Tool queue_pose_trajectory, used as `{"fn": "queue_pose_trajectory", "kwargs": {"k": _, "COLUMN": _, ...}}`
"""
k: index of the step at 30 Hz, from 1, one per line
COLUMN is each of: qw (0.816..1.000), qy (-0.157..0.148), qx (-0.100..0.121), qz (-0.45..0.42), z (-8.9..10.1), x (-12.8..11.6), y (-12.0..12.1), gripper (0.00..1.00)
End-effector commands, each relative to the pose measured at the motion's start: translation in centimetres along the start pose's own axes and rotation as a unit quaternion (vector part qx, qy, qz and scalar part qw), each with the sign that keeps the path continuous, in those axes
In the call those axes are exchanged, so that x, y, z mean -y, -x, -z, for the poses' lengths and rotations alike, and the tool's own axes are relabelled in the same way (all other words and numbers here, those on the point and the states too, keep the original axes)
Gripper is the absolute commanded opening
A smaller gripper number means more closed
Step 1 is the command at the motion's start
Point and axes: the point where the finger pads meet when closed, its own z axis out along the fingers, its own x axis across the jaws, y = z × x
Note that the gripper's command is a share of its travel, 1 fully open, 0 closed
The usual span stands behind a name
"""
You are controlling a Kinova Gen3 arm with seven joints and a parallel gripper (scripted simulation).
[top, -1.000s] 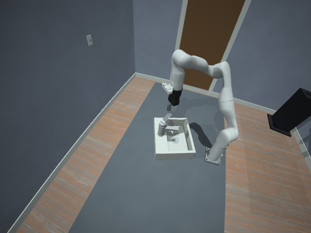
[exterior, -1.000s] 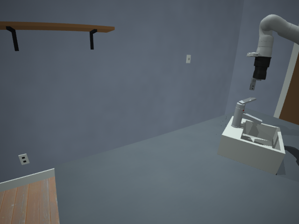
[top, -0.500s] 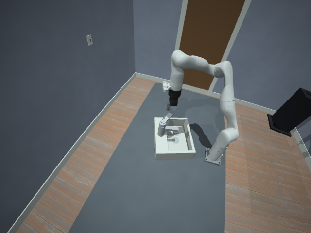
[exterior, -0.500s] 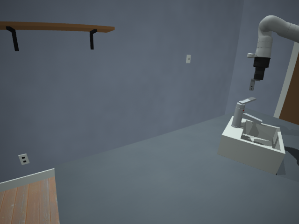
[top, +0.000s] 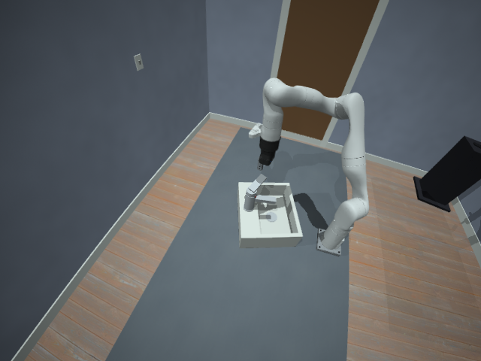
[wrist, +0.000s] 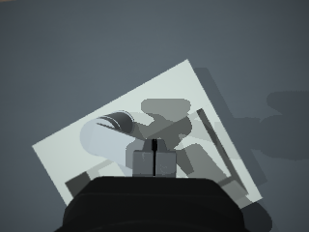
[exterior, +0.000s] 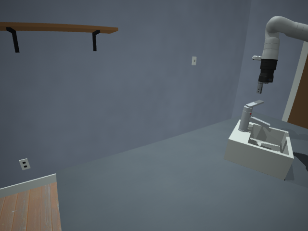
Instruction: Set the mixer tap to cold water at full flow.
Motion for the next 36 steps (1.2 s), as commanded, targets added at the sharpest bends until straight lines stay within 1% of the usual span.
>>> {"fn": "queue_pose_trajectory", "kwargs": {"k": 1, "qw": 0.999, "qy": -0.003, "qx": -0.004, "qz": -0.039, "z": 0.3, "x": 0.0, "y": 0.0, "gripper": 0.00}}
{"fn": "queue_pose_trajectory", "kwargs": {"k": 6, "qw": 0.990, "qy": -0.003, "qx": -0.003, "qz": -0.140, "z": 0.3, "x": 0.0, "y": -0.2, "gripper": 0.00}}
{"fn": "queue_pose_trajectory", "kwargs": {"k": 12, "qw": 0.966, "qy": -0.005, "qx": -0.002, "qz": -0.259, "z": 0.4, "x": -0.1, "y": -0.5, "gripper": 0.00}}
{"fn": "queue_pose_trajectory", "kwargs": {"k": 14, "qw": 0.966, "qy": -0.005, "qx": -0.002, "qz": -0.259, "z": 0.4, "x": -0.1, "y": -0.5, "gripper": 0.00}}
{"fn": "queue_pose_trajectory", "kwargs": {"k": 21, "qw": 0.922, "qy": -0.008, "qx": -0.002, "qz": -0.388, "z": 0.7, "x": -0.4, "y": -0.5, "gripper": 0.00}}
{"fn": "queue_pose_trajectory", "kwargs": {"k": 29, "qw": 0.857, "qy": -0.013, "qx": 0.001, "qz": -0.514, "z": 1.0, "x": -0.8, "y": -0.4, "gripper": 0.00}}
{"fn": "queue_pose_trajectory", "kwargs": {"k": 31, "qw": 0.857, "qy": -0.013, "qx": 0.001, "qz": -0.514, "z": 1.0, "x": -0.8, "y": -0.4, "gripper": 0.00}}
{"fn": "queue_pose_trajectory", "kwargs": {"k": 36, "qw": 0.814, "qy": -0.017, "qx": 0.002, "qz": -0.581, "z": 1.2, "x": -1.0, "y": -0.3, "gripper": 0.00}}
